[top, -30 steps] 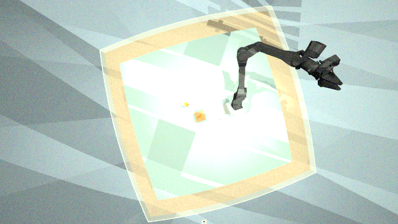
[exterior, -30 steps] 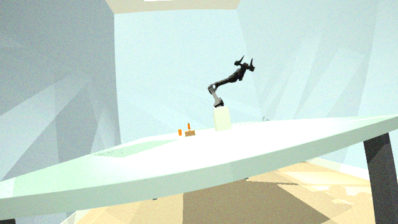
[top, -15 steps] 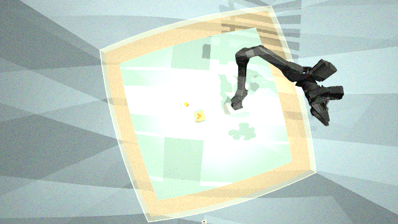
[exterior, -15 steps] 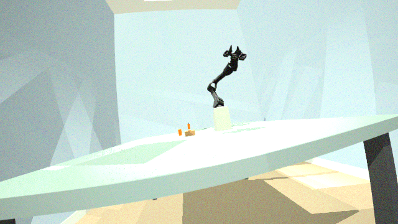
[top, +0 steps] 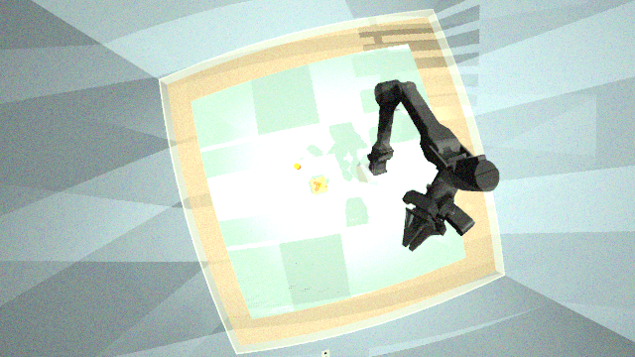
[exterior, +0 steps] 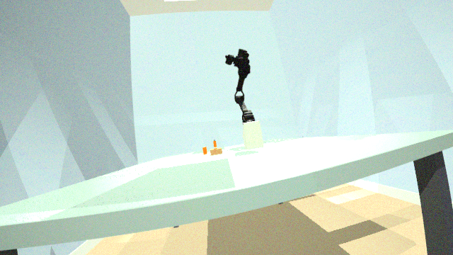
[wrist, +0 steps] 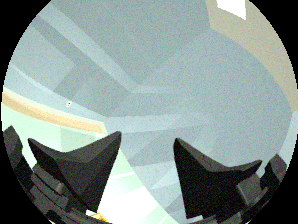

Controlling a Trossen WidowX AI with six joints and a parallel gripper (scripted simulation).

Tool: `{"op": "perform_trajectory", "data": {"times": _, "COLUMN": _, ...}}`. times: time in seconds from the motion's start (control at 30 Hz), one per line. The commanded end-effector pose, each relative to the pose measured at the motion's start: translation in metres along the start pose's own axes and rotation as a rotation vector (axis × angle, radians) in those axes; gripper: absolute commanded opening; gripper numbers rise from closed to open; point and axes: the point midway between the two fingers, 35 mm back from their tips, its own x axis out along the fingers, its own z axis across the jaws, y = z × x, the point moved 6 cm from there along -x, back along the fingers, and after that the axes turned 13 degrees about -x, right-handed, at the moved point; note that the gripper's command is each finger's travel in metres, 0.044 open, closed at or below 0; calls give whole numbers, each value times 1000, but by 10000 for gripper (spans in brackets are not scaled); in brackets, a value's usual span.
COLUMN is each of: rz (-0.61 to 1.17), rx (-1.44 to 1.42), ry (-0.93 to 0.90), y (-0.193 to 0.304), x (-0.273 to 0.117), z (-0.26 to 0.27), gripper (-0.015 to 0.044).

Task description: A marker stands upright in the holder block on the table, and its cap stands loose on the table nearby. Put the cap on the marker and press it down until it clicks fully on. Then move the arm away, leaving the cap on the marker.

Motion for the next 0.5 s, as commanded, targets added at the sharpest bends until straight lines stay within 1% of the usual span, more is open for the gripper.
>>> {"op": "perform_trajectory", "data": {"times": 0.0, "rz": 141, "rx": 10, "ry": -36, "y": 36, "x": 37, "z": -6, "gripper": 245}}
{"op": "perform_trajectory", "data": {"times": 0.2, "rz": 333, "rx": -14, "ry": -111, "y": 93, "x": 79, "z": -12, "gripper": 245}}
{"op": "perform_trajectory", "data": {"times": 0.33, "rz": 498, "rx": 17, "ry": -192, "y": 154, "x": 106, "z": -14, "gripper": 245}}
{"op": "perform_trajectory", "data": {"times": 0.47, "rz": 647, "rx": 12, "ry": -295, "y": 212, "x": 124, "z": -11, "gripper": 245}}
